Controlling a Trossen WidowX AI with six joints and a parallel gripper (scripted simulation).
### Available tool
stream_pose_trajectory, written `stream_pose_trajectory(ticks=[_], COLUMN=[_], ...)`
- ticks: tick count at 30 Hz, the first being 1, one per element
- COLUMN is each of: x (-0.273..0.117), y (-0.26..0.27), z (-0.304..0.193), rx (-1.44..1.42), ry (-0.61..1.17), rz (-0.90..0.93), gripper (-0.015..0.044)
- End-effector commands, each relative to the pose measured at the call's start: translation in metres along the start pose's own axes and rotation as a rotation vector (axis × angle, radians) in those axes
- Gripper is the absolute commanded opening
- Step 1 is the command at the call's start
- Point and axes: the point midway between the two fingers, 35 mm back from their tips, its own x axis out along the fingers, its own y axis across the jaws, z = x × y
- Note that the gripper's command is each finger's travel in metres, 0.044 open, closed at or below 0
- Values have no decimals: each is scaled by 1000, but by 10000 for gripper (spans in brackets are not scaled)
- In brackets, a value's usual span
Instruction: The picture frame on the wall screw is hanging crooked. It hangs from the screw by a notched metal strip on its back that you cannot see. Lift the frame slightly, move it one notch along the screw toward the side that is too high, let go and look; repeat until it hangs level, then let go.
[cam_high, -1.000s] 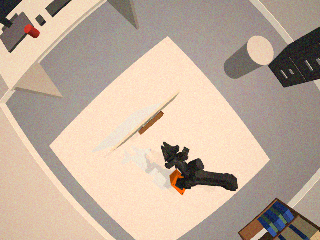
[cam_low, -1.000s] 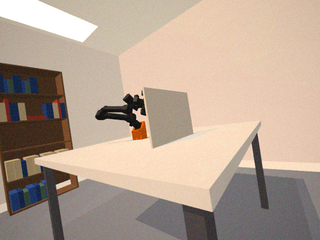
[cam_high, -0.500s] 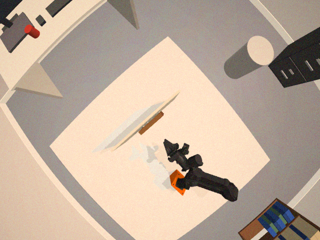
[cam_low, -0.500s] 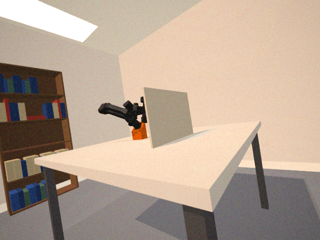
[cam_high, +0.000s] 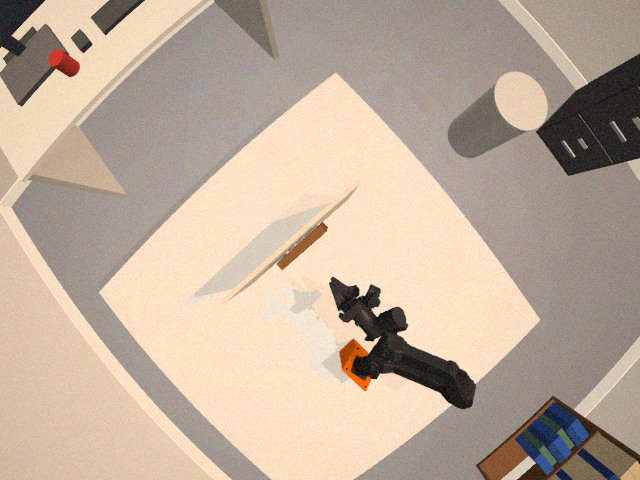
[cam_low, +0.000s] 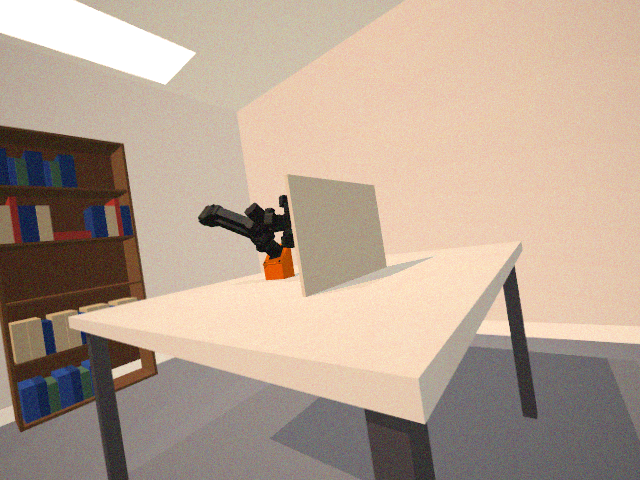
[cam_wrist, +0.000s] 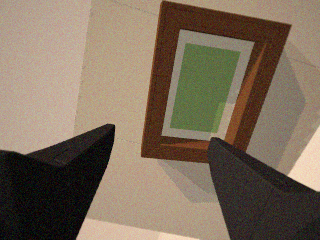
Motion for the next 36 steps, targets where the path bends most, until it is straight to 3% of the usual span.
stream_pose_trajectory(ticks=[1, 6, 17, 36], x=[0, 13, 79, 80], y=[0, 2, 0, 0], z=[0, 4, 1, 0], rx=[4, 4, 4, 4], ry=[3, 2, -1, -1], rz=[2, 2, 4, 4], gripper=[260, 260, 260, 260])
